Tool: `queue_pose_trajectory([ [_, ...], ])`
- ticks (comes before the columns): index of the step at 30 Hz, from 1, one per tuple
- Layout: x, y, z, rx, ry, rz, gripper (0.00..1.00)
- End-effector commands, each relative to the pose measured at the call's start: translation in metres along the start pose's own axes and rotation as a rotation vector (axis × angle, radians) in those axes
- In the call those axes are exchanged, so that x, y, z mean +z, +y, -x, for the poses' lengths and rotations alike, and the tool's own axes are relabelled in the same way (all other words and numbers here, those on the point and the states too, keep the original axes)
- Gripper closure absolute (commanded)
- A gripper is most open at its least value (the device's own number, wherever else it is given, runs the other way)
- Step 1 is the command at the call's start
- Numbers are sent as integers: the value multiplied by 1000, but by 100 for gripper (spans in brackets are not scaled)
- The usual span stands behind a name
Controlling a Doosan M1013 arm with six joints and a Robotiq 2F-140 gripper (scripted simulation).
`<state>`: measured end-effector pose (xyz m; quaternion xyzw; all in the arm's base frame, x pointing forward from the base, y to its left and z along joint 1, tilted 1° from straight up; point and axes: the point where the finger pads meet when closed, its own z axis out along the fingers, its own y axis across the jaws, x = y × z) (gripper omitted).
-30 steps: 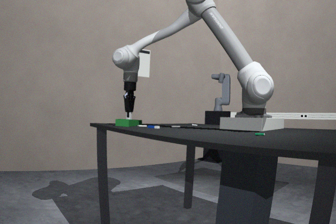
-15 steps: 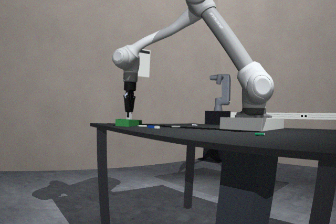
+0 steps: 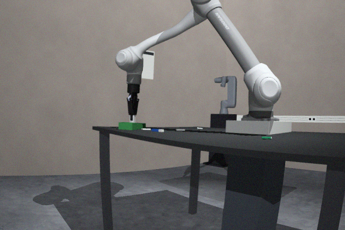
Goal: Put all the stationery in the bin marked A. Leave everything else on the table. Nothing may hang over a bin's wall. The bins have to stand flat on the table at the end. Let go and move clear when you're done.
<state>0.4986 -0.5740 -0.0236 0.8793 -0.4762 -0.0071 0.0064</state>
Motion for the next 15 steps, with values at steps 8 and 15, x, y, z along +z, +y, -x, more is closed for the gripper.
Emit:
queue_pose_trajectory([
  [8,-12,0,-1,0,1,-1,85],
  [15,-21,0,0,0,1,-1,85],
])
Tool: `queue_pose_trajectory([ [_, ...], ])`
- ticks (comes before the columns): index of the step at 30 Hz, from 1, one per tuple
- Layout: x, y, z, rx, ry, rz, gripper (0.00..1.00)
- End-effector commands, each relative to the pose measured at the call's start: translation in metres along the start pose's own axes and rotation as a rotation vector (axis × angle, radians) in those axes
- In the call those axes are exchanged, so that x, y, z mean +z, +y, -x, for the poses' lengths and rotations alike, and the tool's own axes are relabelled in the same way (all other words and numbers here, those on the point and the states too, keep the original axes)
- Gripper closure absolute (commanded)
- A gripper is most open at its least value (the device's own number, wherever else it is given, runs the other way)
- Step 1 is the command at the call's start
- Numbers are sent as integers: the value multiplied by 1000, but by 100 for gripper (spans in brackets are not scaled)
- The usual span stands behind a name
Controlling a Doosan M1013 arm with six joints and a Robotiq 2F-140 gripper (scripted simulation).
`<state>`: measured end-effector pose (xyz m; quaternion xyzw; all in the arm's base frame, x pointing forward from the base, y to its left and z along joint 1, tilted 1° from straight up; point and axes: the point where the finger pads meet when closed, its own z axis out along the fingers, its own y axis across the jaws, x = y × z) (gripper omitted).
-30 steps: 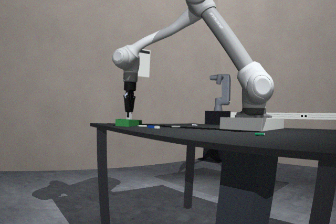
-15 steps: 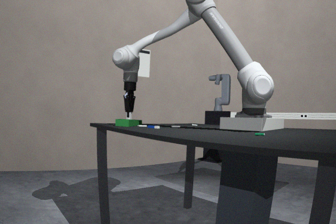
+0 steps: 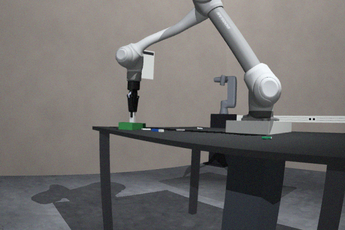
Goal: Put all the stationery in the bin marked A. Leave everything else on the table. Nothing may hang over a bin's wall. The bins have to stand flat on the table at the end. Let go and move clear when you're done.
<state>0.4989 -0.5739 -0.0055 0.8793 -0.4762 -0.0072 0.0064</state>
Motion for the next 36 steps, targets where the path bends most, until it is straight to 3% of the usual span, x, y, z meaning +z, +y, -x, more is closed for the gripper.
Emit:
queue_pose_trajectory([
  [1,-3,0,-1,0,1,-1,85],
  [7,-9,0,-1,0,1,-1,85],
  [15,-35,0,0,0,1,-1,85],
  [36,-35,-84,9,0,1,-1,85],
])
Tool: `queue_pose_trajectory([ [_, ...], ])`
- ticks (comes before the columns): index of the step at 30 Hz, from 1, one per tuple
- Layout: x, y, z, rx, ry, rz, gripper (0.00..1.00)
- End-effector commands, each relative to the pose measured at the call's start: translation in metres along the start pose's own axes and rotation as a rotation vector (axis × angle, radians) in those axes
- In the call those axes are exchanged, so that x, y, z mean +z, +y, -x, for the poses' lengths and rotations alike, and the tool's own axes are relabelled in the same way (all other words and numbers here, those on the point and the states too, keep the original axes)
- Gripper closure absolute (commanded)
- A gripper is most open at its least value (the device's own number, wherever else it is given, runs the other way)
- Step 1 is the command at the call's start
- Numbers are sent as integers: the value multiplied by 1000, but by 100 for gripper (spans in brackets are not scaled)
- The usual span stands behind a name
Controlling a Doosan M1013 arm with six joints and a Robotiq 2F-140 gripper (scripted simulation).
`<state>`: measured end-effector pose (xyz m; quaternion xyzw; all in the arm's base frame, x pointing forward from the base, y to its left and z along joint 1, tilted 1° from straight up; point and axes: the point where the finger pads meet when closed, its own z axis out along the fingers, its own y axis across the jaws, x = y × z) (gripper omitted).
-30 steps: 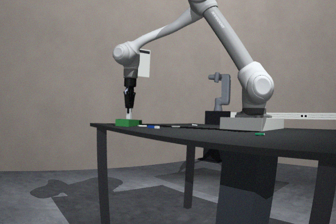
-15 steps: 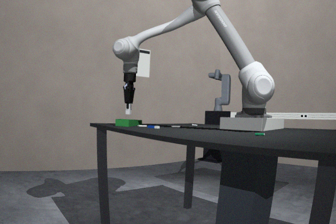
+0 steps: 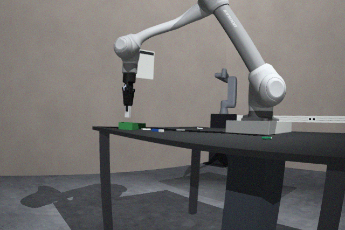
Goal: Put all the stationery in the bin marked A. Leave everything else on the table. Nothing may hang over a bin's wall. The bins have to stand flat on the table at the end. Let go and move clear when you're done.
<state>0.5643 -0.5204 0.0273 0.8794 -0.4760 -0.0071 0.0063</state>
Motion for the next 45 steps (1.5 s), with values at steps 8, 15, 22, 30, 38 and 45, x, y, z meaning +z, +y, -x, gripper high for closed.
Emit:
queue_pose_trajectory([
  [8,20,0,-1,1,1,0,85],
  [15,39,0,-1,1,1,0,85],
  [22,51,0,-1,1,1,0,85],
  [30,51,0,-1,1,1,0,85],
  [38,51,0,-1,1,1,0,85],
  [45,51,0,-1,1,1,0,85],
])
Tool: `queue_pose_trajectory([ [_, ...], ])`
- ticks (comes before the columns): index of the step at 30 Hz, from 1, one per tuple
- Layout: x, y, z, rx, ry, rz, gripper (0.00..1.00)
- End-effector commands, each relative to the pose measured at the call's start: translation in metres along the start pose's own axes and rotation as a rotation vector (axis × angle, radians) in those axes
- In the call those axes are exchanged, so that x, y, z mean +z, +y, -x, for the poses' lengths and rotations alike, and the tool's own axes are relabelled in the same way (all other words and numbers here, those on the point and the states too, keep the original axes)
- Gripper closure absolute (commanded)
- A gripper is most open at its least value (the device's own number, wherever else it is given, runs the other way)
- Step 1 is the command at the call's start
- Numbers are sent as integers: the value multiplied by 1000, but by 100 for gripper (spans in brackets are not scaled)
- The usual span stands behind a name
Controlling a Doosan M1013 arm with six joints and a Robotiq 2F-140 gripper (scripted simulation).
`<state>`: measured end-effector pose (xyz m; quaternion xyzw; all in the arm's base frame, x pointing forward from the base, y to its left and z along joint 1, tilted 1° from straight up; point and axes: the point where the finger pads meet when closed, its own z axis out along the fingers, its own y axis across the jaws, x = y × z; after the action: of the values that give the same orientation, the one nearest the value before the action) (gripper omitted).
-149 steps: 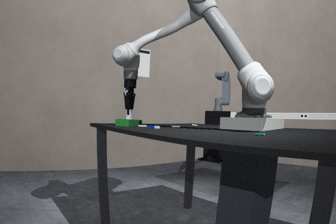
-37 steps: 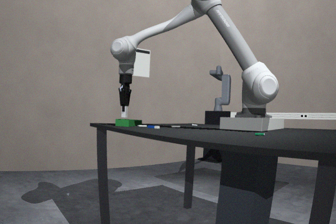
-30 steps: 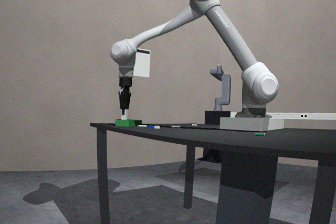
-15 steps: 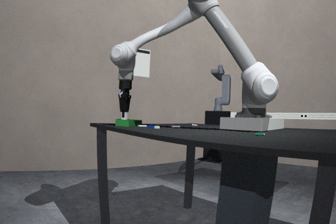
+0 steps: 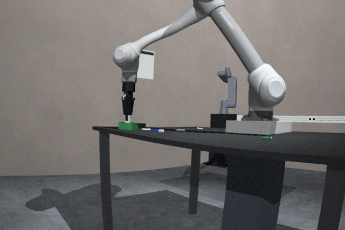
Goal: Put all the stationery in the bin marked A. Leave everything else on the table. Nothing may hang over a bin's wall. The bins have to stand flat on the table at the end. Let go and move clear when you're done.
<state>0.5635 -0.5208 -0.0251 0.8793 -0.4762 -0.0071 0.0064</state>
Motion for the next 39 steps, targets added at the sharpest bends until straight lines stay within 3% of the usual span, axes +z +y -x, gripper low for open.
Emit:
queue_pose_trajectory([
  [1,-1,0,-1,0,1,-1,85],
  [23,-1,0,-1,0,1,-1,85],
  [39,-21,0,0,0,1,-1,85],
])
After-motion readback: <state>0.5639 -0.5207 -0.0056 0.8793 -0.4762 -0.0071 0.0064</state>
